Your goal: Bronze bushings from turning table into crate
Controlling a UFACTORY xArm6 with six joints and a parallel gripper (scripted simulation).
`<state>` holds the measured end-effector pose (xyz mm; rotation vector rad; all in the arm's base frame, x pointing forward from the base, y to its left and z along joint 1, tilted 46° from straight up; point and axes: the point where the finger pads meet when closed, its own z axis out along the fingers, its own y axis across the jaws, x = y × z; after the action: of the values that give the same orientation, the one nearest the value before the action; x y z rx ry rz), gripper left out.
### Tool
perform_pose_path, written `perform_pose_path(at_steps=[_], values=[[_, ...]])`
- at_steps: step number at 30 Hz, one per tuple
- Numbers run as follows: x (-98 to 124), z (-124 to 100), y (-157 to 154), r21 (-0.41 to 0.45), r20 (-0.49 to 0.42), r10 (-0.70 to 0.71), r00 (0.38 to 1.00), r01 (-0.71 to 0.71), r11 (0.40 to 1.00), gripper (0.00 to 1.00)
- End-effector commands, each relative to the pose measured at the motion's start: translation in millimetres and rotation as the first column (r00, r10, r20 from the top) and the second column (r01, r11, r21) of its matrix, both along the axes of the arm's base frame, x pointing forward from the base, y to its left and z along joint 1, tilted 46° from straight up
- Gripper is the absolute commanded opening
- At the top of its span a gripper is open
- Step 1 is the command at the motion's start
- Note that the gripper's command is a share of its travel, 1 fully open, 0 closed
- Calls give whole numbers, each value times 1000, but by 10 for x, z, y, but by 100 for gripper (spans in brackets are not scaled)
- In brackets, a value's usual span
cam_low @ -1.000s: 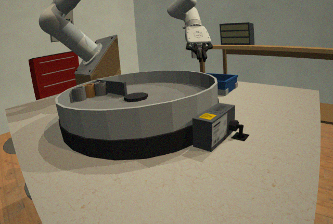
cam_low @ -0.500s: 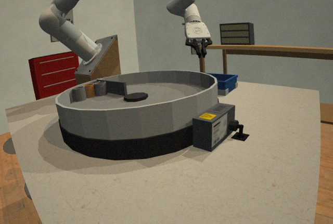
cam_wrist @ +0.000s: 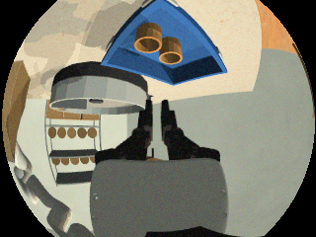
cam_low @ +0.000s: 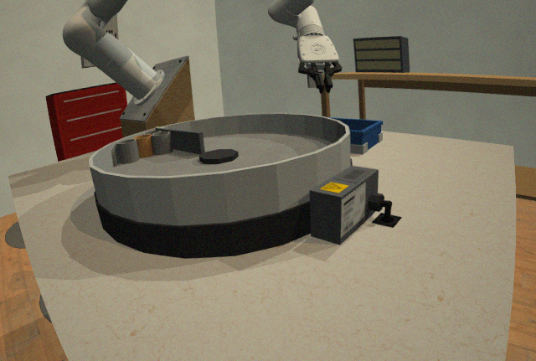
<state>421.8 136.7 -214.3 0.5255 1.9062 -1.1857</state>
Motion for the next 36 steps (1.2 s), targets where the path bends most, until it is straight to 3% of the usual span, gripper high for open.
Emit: perform_pose_path(at_steps=[1, 27, 36], values=[[13, 11, 21, 4, 3, 1, 1000, -1, 1000, 11], [10, 18, 13, 3, 5, -1, 1000, 1, 1000, 10], [-71, 215, -176, -1, 54, -47, 997, 47, 999, 10]])
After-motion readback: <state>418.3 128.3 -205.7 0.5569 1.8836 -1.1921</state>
